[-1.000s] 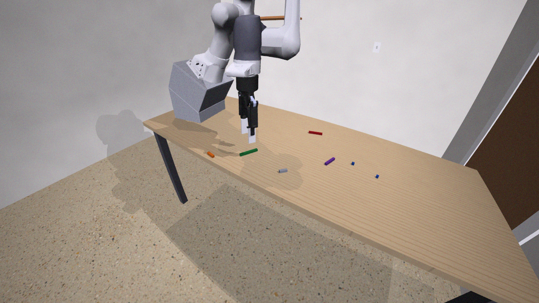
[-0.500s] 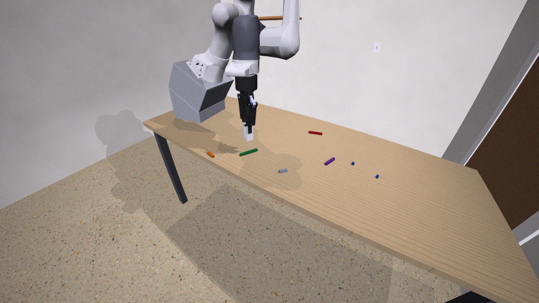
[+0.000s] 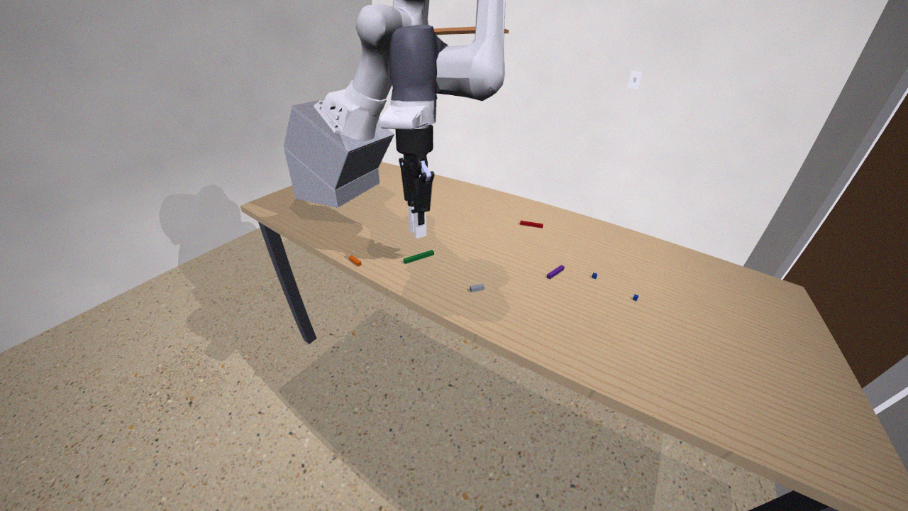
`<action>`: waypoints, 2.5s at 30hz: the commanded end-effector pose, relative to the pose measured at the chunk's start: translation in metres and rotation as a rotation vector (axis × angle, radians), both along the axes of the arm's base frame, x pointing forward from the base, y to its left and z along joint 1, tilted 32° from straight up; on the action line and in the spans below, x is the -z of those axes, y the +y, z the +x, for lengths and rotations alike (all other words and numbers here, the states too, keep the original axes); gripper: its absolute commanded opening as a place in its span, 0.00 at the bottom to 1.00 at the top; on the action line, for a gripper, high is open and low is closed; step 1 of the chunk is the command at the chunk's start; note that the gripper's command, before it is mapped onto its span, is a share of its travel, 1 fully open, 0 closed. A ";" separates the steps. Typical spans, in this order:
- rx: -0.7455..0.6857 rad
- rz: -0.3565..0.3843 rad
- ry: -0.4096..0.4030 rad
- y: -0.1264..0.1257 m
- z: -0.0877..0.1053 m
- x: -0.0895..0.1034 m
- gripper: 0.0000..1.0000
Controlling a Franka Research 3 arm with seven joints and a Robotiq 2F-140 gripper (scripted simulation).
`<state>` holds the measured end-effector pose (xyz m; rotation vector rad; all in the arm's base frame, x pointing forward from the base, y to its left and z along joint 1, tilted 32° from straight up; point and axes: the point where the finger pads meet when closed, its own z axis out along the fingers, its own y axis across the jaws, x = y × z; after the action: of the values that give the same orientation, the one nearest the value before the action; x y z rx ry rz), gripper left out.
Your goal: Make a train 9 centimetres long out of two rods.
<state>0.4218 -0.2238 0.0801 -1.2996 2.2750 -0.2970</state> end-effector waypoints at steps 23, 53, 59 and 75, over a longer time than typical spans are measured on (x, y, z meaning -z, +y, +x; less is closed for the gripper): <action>-0.013 -0.010 -0.004 0.001 0.009 0.013 0.23; -0.013 -0.010 -0.004 0.003 0.027 0.043 0.23; -0.013 -0.010 -0.004 0.003 0.028 0.045 0.23; -0.013 -0.010 -0.004 0.003 0.028 0.045 0.23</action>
<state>0.4483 -0.2223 0.0350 -1.3046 2.2733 -0.3036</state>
